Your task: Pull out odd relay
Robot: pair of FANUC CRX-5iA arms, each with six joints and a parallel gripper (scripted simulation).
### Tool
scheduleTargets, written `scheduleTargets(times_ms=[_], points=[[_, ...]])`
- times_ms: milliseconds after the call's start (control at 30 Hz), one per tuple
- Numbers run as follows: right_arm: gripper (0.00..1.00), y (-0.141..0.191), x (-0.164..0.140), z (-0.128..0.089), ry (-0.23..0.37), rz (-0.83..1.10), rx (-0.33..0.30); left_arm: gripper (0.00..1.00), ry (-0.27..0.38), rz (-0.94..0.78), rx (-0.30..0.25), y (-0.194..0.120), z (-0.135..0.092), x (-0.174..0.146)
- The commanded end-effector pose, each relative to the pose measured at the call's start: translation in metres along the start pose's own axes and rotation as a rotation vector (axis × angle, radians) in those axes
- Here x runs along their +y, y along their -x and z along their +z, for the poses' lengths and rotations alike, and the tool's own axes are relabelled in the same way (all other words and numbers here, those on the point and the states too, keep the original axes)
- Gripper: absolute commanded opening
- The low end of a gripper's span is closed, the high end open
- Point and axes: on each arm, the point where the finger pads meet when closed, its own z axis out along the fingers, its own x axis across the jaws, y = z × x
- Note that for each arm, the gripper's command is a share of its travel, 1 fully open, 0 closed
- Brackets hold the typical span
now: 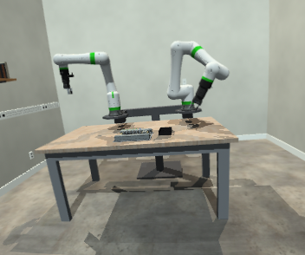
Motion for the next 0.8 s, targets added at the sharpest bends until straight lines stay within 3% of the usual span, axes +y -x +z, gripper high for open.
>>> scheduleTargets(times_ms=[0, 767], points=[[1.0, 0.0017, 0.0006, -0.002, 0.001, 0.005, 0.0, 1.0, 0.001, 0.0, 0.0, 0.0002, -0.0007, 0.0004], [1.0, 0.0017, 0.0006, -0.002, 0.001, 0.005, 0.0, 0.98, 0.001, 0.0, 0.0, 0.0002, -0.0007, 0.0004]])
